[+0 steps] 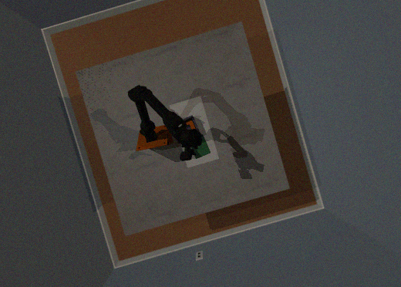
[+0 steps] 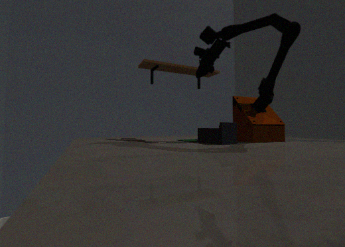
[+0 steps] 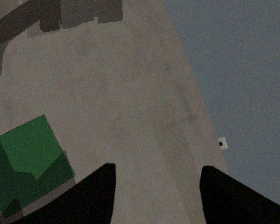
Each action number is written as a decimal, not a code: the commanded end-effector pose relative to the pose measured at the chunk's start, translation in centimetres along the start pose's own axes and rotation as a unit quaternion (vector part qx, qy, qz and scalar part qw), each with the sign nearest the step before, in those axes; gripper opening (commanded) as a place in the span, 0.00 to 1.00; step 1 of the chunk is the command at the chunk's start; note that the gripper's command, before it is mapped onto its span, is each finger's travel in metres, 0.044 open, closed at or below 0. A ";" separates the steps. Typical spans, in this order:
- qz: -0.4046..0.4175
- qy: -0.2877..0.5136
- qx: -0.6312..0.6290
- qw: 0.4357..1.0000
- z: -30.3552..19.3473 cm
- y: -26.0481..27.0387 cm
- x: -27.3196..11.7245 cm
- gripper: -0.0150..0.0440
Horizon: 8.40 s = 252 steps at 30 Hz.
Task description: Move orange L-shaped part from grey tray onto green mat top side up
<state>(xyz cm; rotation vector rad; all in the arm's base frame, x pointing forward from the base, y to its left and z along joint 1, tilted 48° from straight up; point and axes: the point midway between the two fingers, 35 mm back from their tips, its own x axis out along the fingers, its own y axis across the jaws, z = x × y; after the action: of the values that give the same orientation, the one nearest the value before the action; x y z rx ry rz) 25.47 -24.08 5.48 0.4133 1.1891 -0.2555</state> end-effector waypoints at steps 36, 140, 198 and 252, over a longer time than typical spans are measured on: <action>0.359 0.186 -0.194 0.894 -14.2 29.0 3.7 0.56; 0.360 0.188 -0.187 0.895 -10.8 24.8 -0.9 0.56; 0.122 0.383 0.495 0.770 -10.5 23.2 8.0 0.73; 0.125 0.377 0.491 0.775 -11.3 24.7 9.5 0.25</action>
<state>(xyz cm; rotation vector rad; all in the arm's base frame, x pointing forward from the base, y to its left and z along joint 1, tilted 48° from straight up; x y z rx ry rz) 29.25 3.32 -2.59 1.7185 1.7001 -0.5055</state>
